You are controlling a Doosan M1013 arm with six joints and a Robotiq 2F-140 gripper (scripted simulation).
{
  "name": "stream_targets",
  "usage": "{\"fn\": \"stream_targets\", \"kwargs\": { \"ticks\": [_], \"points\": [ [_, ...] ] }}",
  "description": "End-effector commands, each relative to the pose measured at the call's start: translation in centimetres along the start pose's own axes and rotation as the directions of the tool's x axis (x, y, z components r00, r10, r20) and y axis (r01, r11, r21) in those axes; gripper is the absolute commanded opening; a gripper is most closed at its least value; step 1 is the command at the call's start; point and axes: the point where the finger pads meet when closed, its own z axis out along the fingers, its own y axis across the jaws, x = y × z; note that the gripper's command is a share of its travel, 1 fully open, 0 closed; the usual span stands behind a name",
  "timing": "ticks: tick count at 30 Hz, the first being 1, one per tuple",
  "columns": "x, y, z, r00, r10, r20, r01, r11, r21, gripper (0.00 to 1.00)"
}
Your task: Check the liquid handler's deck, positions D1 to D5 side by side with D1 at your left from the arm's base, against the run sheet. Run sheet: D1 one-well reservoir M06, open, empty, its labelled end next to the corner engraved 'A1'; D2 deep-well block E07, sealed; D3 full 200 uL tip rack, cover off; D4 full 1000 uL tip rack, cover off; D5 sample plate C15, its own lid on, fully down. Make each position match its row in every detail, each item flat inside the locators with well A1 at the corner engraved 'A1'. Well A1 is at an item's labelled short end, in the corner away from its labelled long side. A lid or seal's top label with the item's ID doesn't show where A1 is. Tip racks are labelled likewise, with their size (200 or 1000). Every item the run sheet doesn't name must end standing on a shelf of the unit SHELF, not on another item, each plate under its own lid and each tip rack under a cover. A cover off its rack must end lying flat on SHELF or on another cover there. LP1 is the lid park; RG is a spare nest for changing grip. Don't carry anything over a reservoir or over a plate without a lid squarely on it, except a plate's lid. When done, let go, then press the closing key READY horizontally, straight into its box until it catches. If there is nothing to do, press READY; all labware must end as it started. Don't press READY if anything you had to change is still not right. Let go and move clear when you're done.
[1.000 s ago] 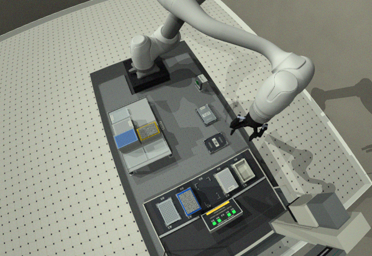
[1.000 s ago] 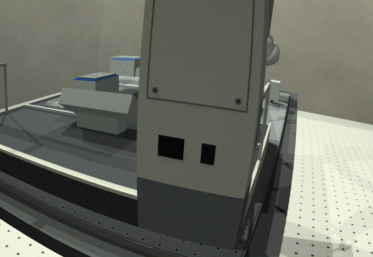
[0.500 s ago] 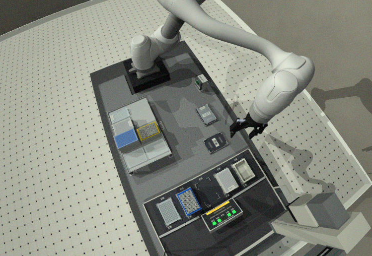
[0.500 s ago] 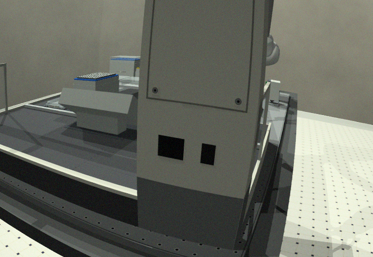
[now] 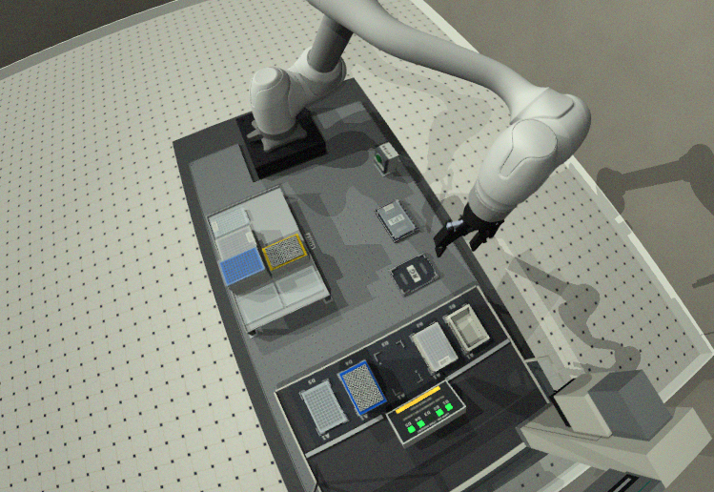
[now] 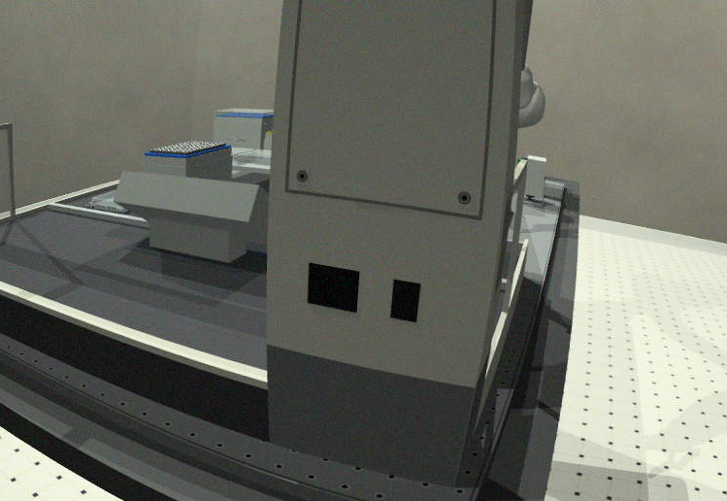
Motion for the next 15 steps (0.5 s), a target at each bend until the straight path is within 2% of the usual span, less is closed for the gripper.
{"fn": "stream_targets", "kwargs": {
  "ticks": [1,9,11,15],
  "points": [
    [1.3,-0.3,-0.1,0.998,-0.056,0.002,0.056,0.998,-0.002,0.66],
    [5.2,-1.4,-0.1,0.977,-0.214,0.002,0.214,0.977,-0.002,0.66],
    [5.2,-1.4,-0.1,0.977,-0.214,0.002,0.214,0.977,-0.002,0.66],
    [7.1,-1.9,-0.1,0.957,-0.291,0.002,0.291,0.957,-0.002,0.66]
  ]
}}
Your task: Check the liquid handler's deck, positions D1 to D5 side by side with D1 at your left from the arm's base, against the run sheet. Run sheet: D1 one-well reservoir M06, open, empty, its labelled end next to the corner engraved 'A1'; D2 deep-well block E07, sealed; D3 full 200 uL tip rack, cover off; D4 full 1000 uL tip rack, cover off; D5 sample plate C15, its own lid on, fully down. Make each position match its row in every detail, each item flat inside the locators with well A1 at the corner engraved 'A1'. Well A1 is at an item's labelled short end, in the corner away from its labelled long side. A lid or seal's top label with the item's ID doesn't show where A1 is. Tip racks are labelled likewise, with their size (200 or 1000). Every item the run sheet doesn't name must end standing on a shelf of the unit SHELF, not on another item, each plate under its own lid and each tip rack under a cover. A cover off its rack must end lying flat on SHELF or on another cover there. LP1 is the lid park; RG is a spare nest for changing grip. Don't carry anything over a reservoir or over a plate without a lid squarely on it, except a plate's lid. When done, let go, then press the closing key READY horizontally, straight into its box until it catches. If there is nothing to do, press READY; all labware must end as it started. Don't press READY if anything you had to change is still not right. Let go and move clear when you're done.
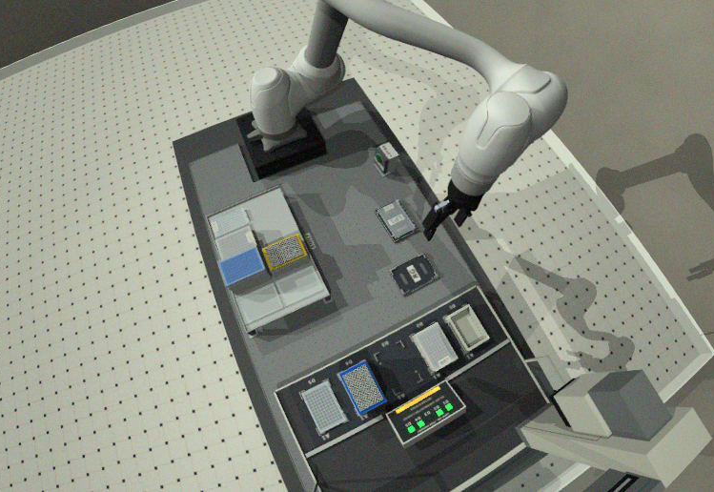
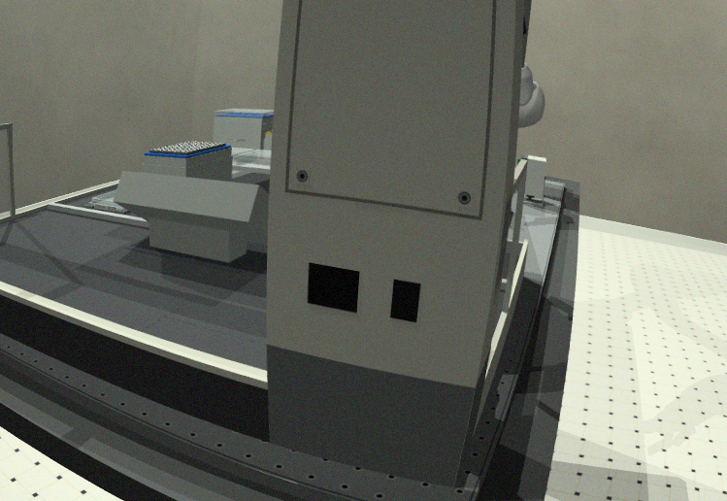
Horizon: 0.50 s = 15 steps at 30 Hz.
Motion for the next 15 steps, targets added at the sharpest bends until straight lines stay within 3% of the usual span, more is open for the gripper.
{"fn": "stream_targets", "kwargs": {
  "ticks": [1,15],
  "points": [
    [1.4,0.0,-0.1,0.998,-0.055,0.002,0.055,0.998,-0.002,0.66],
    [7.4,0.0,-0.1,0.998,-0.058,0.002,0.058,0.998,-0.002,0.66]
  ]
}}
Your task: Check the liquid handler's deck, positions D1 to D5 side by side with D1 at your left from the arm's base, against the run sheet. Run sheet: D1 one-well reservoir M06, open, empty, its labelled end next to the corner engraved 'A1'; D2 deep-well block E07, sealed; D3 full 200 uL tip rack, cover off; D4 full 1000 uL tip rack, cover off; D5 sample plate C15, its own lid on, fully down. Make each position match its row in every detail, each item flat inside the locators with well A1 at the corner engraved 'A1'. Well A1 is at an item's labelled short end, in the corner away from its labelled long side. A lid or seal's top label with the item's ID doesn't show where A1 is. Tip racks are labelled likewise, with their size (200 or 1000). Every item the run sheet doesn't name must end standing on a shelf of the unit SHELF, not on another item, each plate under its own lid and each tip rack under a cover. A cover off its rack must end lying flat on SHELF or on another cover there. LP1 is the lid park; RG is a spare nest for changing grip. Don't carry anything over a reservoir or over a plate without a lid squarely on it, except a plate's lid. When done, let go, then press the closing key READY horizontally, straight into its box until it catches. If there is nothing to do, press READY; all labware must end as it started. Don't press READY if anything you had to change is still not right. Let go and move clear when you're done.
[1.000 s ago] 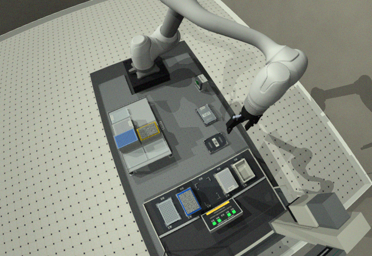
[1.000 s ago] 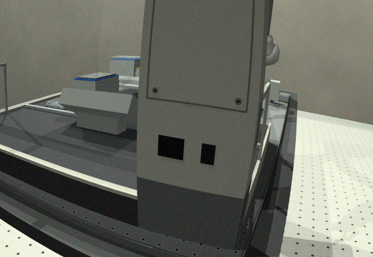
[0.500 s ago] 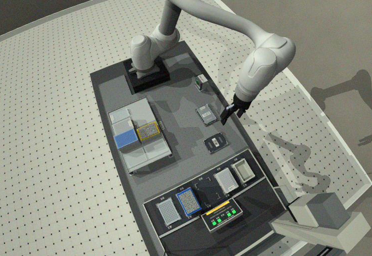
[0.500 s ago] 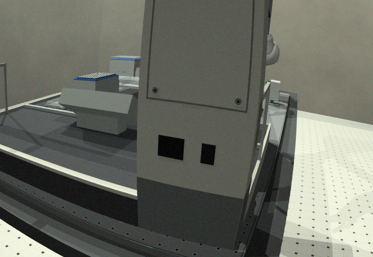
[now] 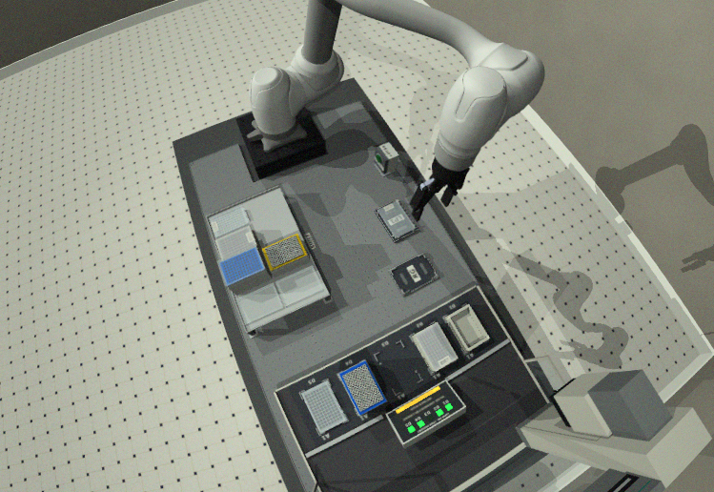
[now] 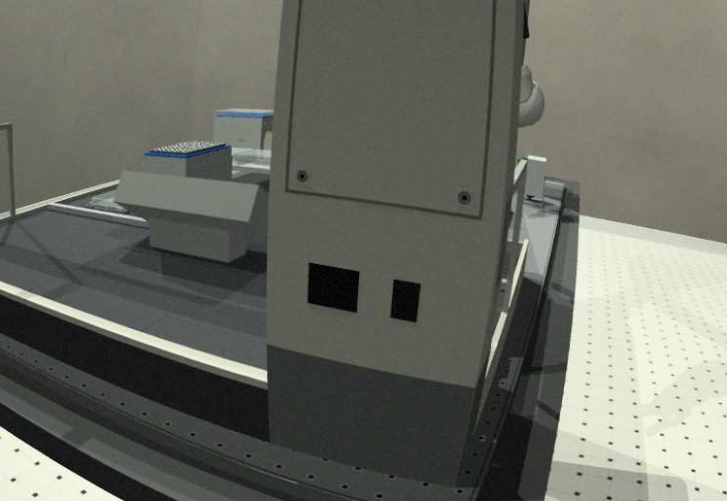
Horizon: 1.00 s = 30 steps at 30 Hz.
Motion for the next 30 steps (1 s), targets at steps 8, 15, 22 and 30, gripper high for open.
{"fn": "stream_targets", "kwargs": {
  "ticks": [8,15,22,30],
  "points": [
    [4.7,0.3,-0.1,1.0,0.0,0.002,0.0,1.0,-0.001,0.66],
    [7.2,0.4,-0.1,1.0,0.0,0.002,0.0,1.0,-0.001,0.66],
    [10.7,0.6,-0.1,1.0,0.0,0.002,0.0,1.0,-0.001,0.66],
    [12.5,0.7,-0.1,1.0,0.0,0.002,0.0,1.0,-0.001,0.66]
  ]
}}
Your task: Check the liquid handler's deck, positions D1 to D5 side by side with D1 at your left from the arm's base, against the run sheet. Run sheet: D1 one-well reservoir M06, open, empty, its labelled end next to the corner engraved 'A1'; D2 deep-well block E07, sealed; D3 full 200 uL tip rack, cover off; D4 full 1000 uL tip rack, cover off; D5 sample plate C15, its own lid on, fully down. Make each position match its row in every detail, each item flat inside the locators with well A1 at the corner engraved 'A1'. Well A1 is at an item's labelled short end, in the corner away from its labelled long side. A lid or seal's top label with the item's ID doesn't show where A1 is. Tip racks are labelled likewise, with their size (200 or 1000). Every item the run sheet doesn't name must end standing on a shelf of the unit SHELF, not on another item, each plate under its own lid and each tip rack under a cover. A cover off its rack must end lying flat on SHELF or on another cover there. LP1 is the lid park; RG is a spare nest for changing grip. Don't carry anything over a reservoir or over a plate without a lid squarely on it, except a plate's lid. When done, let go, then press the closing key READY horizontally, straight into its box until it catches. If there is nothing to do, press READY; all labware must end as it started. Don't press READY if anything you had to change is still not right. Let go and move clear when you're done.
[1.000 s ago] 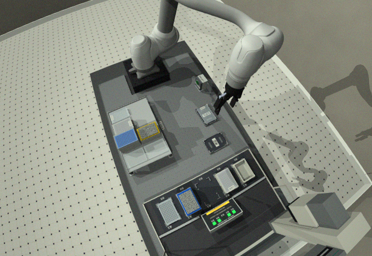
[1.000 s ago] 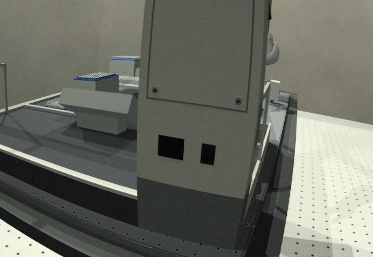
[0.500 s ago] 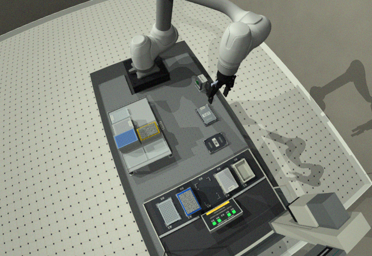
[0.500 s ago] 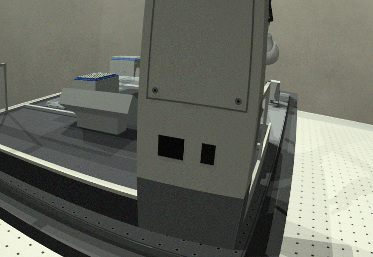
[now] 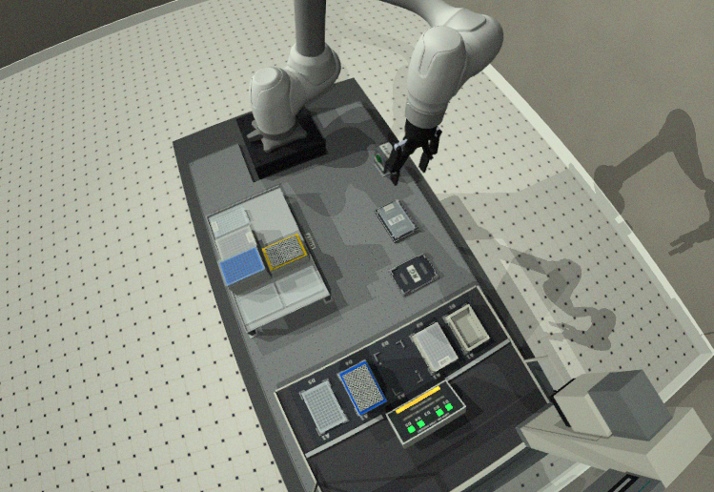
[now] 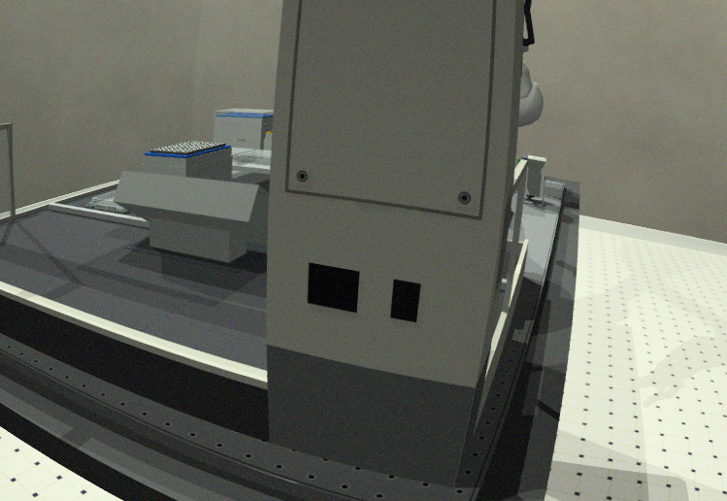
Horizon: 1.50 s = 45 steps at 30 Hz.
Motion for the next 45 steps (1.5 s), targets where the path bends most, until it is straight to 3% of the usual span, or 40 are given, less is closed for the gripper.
{"fn": "stream_targets", "kwargs": {
  "ticks": [1,7,45],
  "points": [
    [0.0,0.0,-0.1,1.0,0.0,0.001,0.0,1.0,-0.001,0.66],
    [0.0,0.0,-0.1,1.0,0.0,0.001,0.0,1.0,-0.001,0.66],
    [0.0,0.0,5.6,1.0,0.0,0.001,0.0,1.0,-0.001,0.66]
  ]
}}
